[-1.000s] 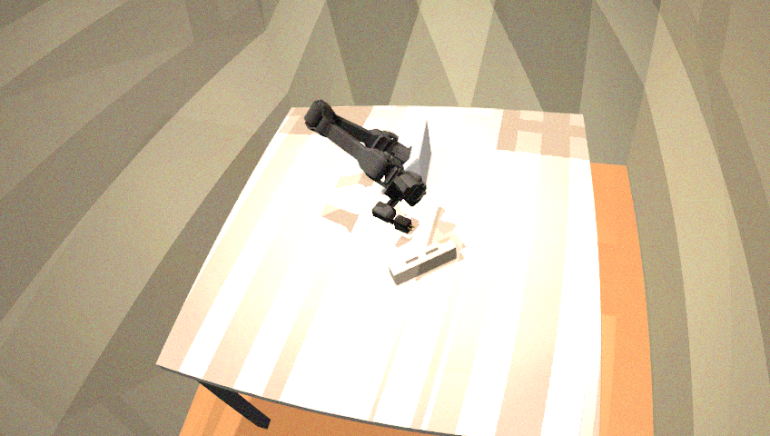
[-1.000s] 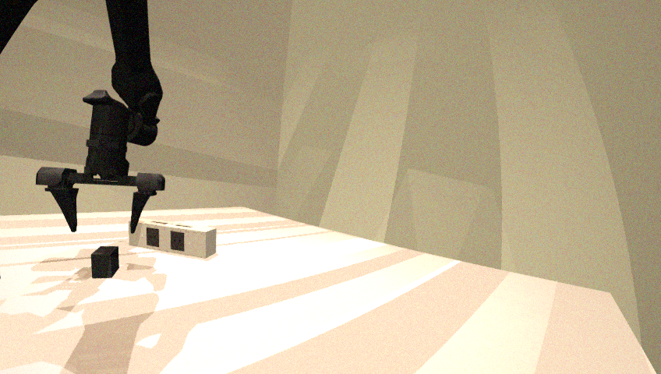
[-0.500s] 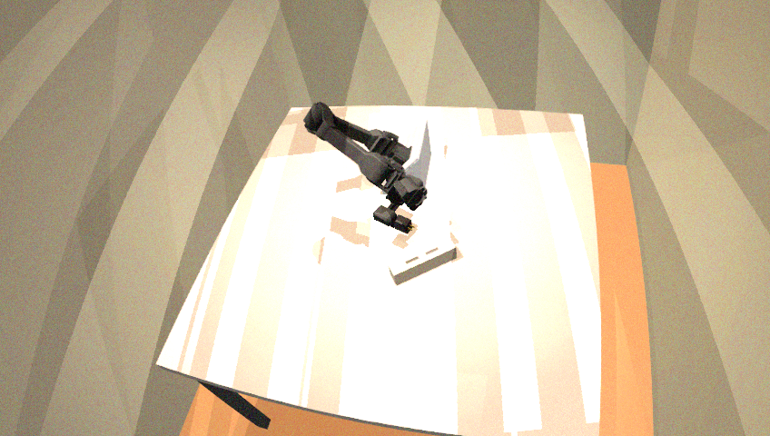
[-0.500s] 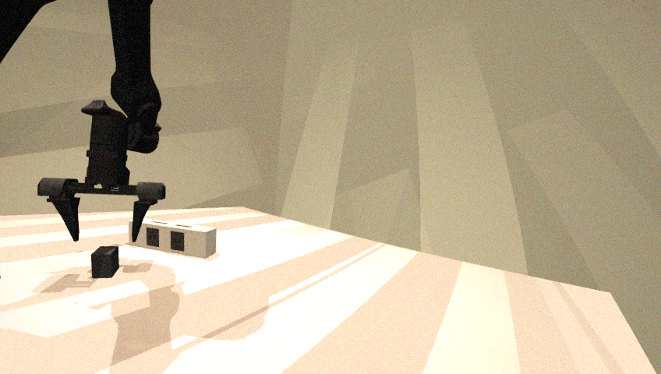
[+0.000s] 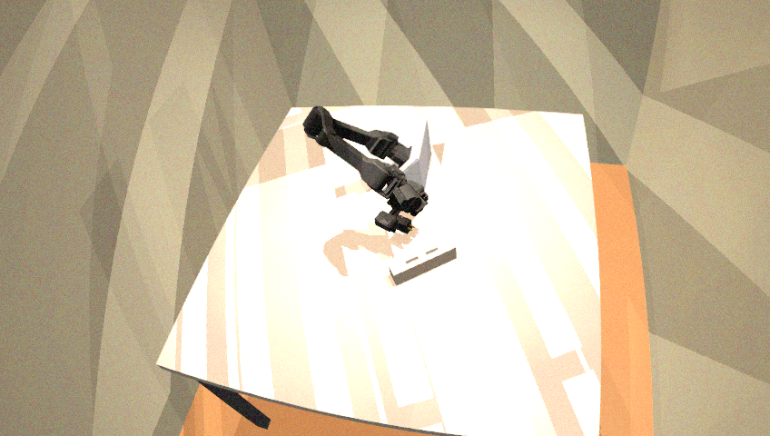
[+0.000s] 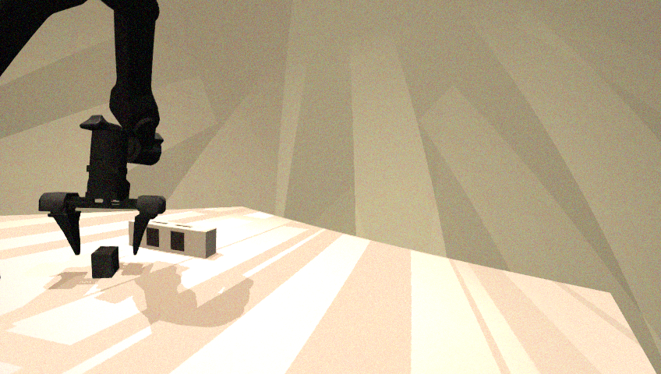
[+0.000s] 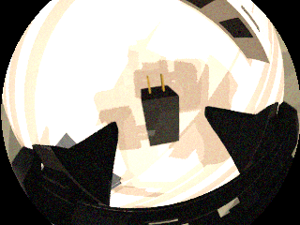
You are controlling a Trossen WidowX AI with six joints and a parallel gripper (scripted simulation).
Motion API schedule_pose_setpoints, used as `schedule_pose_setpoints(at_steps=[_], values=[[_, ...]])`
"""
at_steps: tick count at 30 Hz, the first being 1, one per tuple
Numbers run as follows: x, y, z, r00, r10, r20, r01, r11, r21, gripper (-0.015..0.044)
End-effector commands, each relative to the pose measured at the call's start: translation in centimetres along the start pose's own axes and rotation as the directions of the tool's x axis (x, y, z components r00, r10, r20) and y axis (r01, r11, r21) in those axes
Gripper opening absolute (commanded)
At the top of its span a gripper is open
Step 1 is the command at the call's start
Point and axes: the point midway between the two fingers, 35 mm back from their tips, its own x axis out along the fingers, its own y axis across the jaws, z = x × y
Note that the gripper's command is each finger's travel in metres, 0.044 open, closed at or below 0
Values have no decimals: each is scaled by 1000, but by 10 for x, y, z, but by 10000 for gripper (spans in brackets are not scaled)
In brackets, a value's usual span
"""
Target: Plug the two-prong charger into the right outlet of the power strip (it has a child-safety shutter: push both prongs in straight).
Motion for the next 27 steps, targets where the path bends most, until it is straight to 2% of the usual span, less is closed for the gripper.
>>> schedule_pose_setpoints(at_steps=[1,14,26,27], values=[[9,2,-1,1000,-3,-9,3,1000,-8,440],[23,2,-2,1000,-3,-12,3,1000,-8,440],[20,1,0,1000,0,-5,0,1000,0,125],[20,1,0,1000,0,-5,0,1000,0,118]])
